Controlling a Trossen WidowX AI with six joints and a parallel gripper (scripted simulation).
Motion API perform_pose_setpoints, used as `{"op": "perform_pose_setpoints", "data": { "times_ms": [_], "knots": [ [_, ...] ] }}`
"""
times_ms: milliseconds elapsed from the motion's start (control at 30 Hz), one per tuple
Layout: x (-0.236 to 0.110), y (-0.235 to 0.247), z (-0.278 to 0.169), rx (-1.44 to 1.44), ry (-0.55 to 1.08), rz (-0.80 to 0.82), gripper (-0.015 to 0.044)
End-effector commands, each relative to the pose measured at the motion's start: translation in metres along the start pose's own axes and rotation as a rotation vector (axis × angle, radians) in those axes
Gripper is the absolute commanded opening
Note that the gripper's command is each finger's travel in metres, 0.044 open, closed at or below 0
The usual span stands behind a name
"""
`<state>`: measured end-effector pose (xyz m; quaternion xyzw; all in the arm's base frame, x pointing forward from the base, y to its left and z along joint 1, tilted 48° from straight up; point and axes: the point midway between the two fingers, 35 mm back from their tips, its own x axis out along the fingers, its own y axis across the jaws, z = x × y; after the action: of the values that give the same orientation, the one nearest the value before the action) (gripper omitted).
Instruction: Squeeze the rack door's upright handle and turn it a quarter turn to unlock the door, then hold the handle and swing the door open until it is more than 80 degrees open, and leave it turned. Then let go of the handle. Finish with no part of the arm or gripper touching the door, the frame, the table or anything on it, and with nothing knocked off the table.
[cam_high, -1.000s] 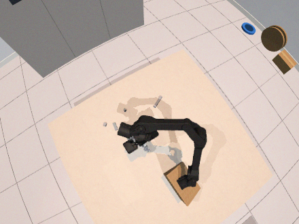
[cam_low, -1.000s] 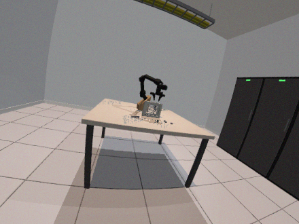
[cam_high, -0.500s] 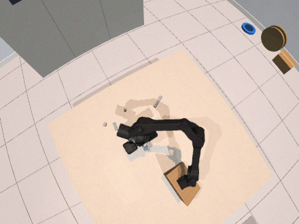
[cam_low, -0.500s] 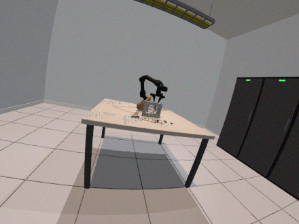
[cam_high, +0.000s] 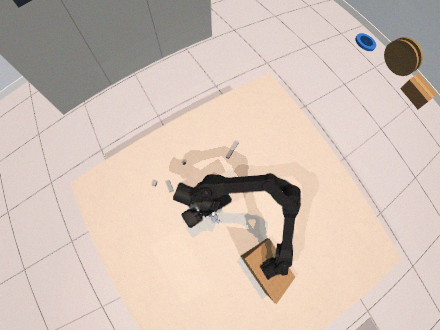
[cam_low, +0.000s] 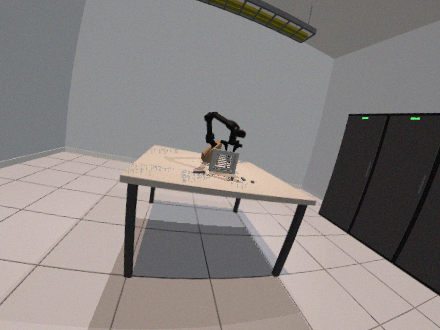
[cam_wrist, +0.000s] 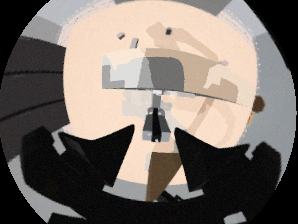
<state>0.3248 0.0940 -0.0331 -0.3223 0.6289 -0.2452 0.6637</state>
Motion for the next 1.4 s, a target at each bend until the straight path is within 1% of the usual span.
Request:
{"op": "perform_pose_setpoints", "data": {
  "times_ms": [0, 567, 800, 1233, 1367],
  "knots": [
    [0.007, -0.001, -0.001, -0.003, 0.002, -0.004, 0.0286],
    [0.031, -0.002, -0.003, -0.004, 0.002, -0.007, 0.0286],
    [0.031, -0.002, -0.003, -0.004, 0.002, -0.007, 0.0102],
    [0.031, -0.002, -0.003, -0.004, 0.002, -0.007, 0.0015],
    [0.031, -0.002, -0.003, -0.012, 0.002, -0.007, 0.0014]
  ]
}}
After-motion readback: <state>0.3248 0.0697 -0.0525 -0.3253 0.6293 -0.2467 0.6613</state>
